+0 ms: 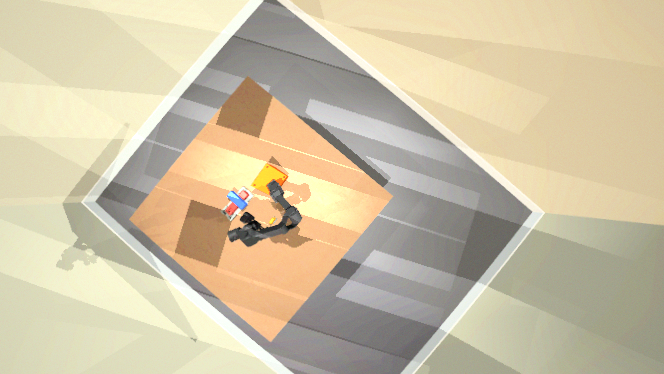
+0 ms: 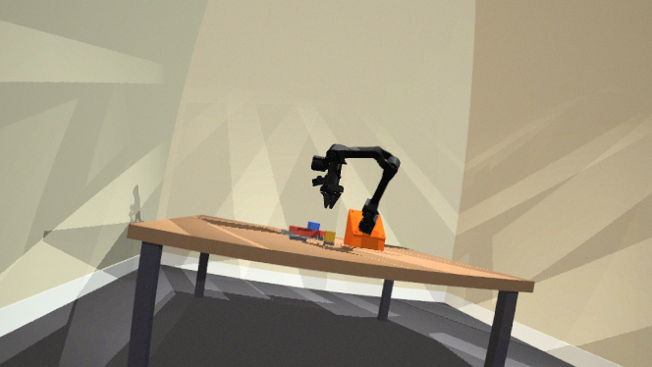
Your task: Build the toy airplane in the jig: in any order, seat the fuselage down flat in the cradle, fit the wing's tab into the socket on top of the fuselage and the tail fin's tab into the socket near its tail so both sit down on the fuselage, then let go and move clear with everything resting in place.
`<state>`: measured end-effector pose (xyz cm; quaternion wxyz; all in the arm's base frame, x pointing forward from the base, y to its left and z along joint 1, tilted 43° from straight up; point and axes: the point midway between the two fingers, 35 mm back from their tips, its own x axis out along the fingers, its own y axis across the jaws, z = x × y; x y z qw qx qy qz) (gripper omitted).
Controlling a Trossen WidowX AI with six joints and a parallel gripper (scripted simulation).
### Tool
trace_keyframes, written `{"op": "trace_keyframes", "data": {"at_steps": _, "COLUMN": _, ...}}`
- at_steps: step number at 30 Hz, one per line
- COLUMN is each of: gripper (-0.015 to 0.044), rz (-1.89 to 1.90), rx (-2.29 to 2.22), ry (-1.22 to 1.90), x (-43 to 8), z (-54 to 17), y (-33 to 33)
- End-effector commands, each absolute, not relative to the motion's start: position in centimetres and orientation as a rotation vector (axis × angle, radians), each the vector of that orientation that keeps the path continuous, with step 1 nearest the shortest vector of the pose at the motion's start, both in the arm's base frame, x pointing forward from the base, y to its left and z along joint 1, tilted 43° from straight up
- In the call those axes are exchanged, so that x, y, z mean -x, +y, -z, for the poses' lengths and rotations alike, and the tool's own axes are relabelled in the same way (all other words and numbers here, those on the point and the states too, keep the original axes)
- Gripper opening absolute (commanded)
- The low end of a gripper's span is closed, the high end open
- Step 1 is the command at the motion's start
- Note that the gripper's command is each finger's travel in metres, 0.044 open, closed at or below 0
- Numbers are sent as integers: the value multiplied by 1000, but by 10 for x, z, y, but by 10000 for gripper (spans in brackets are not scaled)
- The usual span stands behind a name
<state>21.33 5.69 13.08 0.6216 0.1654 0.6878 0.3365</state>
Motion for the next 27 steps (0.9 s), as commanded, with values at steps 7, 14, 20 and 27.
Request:
{"op": "trace_keyframes", "data": {"at_steps": 7, "gripper": 440, "rz": -782, "rx": -395, "ry": 1583, "x": -184, "z": -131, "y": 93}}
{"op": "trace_keyframes", "data": {"at_steps": 14, "gripper": 440, "rz": -787, "rx": -398, "ry": 1582, "x": -176, "z": -106, "y": 118}}
{"op": "trace_keyframes", "data": {"at_steps": 20, "gripper": 440, "rz": -787, "rx": -398, "ry": 1582, "x": -173, "z": -95, "y": 127}}
{"op": "trace_keyframes", "data": {"at_steps": 27, "gripper": 440, "rz": -786, "rx": -397, "ry": 1582, "x": -172, "z": -86, "y": 135}}
